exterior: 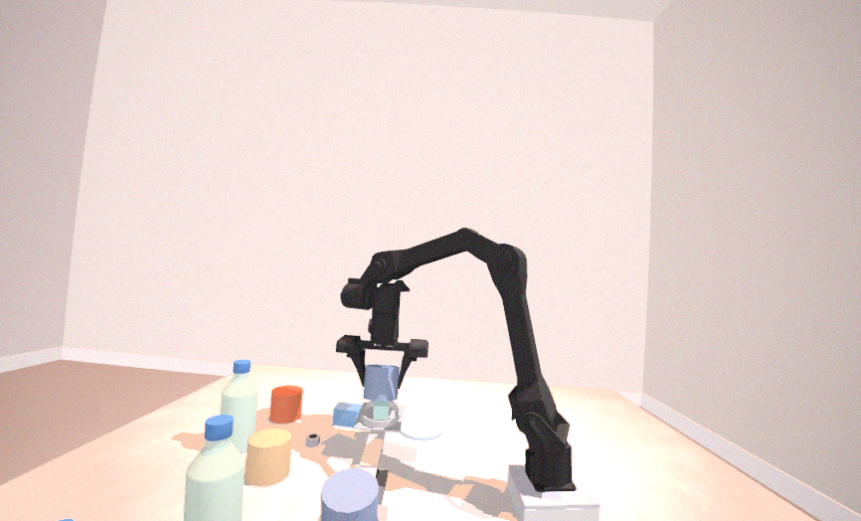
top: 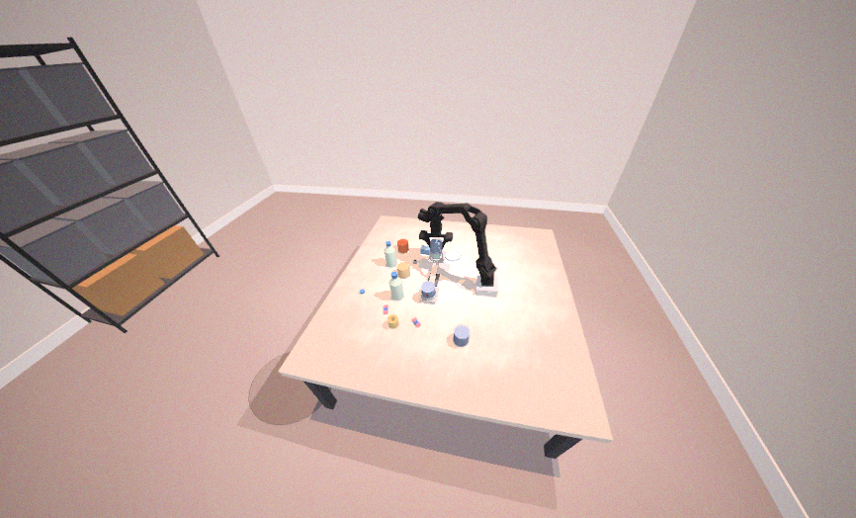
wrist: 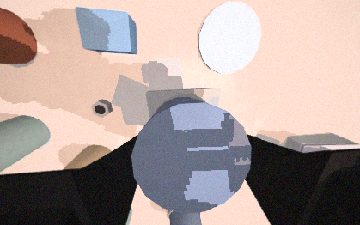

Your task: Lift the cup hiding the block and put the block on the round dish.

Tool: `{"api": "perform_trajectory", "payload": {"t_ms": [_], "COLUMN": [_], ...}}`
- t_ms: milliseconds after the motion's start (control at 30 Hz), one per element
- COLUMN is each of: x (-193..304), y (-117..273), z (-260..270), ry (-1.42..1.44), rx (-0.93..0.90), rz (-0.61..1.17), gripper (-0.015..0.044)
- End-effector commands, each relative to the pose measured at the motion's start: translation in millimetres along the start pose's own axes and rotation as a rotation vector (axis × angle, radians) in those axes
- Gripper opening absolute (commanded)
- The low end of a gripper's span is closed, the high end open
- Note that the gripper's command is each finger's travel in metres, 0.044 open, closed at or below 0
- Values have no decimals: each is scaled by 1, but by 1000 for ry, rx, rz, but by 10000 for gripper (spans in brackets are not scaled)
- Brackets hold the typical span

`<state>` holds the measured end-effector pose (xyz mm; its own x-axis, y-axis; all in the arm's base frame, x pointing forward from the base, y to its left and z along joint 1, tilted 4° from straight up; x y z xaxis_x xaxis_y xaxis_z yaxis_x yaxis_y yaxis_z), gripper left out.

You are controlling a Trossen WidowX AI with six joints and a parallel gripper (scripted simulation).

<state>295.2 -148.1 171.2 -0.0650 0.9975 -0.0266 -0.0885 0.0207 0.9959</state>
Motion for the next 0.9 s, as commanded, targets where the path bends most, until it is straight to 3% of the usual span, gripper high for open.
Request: {"api": "perform_trajectory", "payload": {"t_ms": [0,867], "x": [-2,1], "y": [10,44], "z": [1,-4], "ry": [1,1], "rx": [-11,-11], "rz": [-10,-10], "gripper": [0,0]}}
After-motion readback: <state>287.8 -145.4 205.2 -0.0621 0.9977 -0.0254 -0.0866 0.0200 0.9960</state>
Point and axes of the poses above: the point midway between the two fingers, 35 mm back from their tips, its own y axis back along the fingers, its own z axis across the jaws, x = y × z, the point moved 2 cm from there along y, back along the fingers, and after that the axes turned 4 degrees about y, right-handed, at the moved point
